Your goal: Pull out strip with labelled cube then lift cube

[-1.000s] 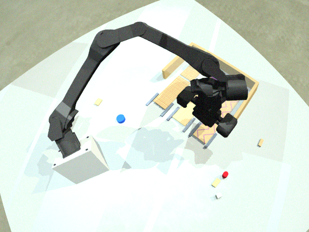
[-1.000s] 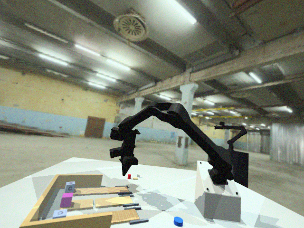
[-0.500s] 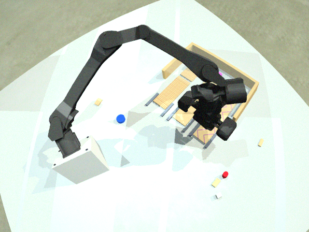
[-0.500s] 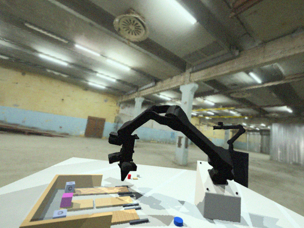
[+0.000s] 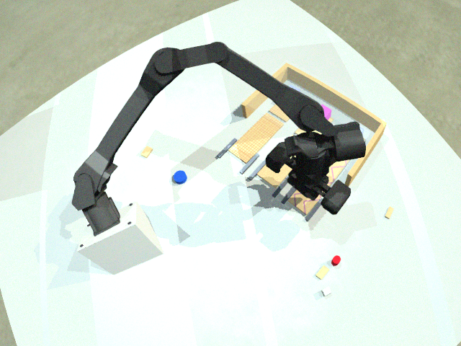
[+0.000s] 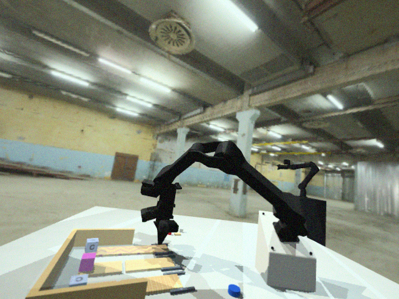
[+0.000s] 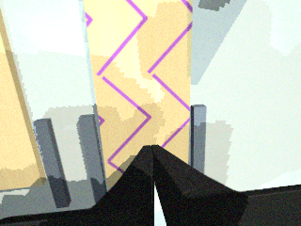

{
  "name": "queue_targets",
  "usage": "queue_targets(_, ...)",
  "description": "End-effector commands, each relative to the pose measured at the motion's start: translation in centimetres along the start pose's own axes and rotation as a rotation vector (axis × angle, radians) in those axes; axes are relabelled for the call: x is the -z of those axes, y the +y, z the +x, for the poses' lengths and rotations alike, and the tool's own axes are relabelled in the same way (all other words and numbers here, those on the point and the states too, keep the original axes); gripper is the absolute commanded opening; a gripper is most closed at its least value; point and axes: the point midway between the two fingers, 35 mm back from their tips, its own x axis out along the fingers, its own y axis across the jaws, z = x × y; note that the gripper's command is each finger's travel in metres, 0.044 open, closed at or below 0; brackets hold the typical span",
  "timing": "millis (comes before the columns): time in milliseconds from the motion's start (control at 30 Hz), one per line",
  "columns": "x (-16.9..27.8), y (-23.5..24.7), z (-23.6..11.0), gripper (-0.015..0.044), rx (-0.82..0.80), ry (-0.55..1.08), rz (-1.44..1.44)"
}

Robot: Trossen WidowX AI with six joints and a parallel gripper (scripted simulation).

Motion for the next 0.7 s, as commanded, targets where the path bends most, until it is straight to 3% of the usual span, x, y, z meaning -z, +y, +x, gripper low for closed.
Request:
queue_targets(0, 0.35, 0.14, 1.0, 0.0, -0.01, 0.004, 0.01)
queue_targets(667, 0.36, 0.14, 1.28, 0.0, -0.011, 0.004, 0.01)
